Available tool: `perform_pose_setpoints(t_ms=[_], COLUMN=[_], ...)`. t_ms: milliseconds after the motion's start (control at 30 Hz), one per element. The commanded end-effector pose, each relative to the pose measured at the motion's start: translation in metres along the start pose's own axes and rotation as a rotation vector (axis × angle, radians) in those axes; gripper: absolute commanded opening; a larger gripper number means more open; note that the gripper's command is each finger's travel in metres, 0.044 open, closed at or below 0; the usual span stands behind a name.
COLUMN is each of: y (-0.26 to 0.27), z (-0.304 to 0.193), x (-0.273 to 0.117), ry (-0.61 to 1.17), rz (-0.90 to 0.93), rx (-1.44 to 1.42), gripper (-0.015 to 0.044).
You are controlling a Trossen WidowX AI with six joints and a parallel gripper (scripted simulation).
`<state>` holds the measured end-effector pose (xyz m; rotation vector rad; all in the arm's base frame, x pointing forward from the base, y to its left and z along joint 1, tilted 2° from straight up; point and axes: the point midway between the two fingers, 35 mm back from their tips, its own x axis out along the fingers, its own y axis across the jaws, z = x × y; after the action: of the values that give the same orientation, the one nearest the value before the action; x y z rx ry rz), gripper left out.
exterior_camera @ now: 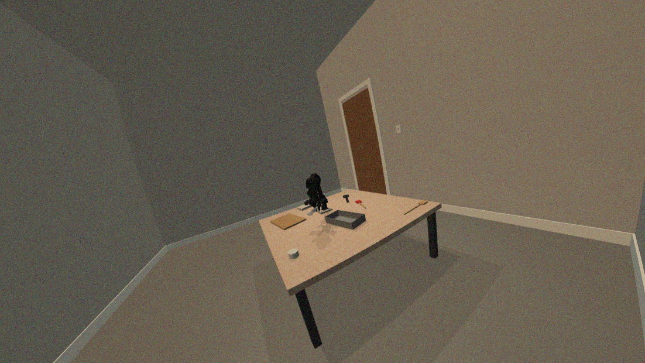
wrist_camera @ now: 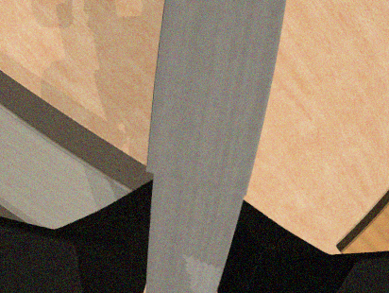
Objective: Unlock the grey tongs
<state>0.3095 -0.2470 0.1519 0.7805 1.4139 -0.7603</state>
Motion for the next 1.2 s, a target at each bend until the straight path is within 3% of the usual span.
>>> perform_pose_setpoints(t_ms=[0, 533, 833, 1167], y=[-0.030, -0.137, -0.148, -0.214], z=[0.010, 0.023, 0.023, 0.014], x=[-0.007, -0.027, -0.028, -0.031], ry=[-0.007, -0.003, -0.002, -0.001], rz=[-0.007, -0.024, -0.026, -0.040], rx=[-0.060, -0.272, -0.297, -0.439], gripper=[-0.0150, -0.0150, -0.0150, -0.0150])
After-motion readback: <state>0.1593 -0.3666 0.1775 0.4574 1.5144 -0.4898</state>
